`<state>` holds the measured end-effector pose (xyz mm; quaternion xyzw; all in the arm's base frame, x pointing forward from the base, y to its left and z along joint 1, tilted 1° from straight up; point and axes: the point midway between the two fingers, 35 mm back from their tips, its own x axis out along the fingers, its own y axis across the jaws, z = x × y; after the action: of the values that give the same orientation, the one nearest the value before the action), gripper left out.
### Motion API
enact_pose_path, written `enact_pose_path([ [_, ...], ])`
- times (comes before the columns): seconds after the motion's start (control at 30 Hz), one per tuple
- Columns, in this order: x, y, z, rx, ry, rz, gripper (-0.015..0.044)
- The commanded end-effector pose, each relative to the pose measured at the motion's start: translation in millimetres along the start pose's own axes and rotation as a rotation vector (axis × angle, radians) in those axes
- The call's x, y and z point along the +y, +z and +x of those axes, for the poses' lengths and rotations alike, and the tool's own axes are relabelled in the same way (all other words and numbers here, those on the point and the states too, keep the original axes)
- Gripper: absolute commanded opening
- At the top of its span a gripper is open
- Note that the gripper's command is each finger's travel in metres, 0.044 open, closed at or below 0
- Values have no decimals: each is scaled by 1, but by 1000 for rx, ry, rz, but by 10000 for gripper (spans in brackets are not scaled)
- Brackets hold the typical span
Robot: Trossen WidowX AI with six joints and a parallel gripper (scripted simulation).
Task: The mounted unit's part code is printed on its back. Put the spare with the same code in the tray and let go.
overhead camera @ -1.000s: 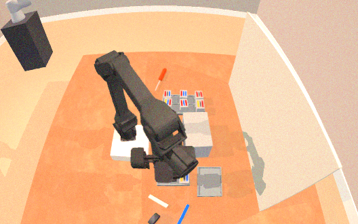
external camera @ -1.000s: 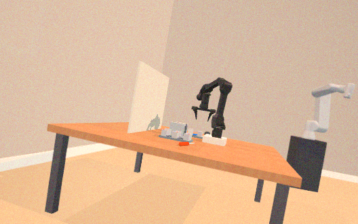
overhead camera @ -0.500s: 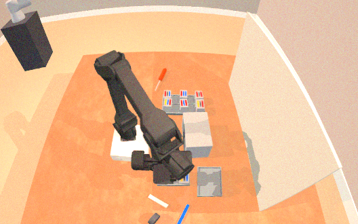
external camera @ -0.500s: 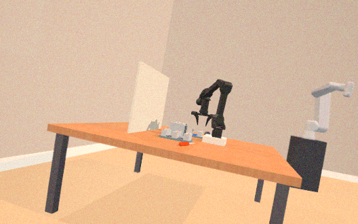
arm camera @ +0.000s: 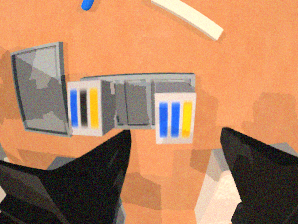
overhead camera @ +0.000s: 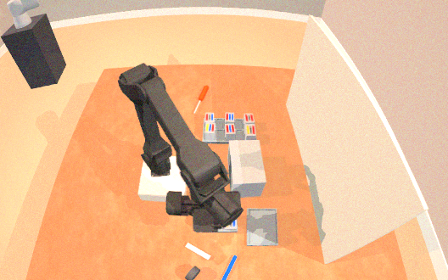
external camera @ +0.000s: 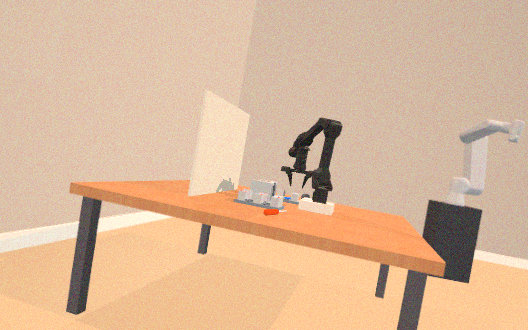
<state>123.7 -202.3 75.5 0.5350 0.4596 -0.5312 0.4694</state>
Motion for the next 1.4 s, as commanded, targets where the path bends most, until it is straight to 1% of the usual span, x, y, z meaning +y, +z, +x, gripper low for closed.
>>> enact_pose_path([
  [0.0,0,0,7,1,-2,3,300],
  [1.2,-2,-3,66,2,-2,3,300],
  [1.37,-2,-4,69,2,-2,3,300],
])
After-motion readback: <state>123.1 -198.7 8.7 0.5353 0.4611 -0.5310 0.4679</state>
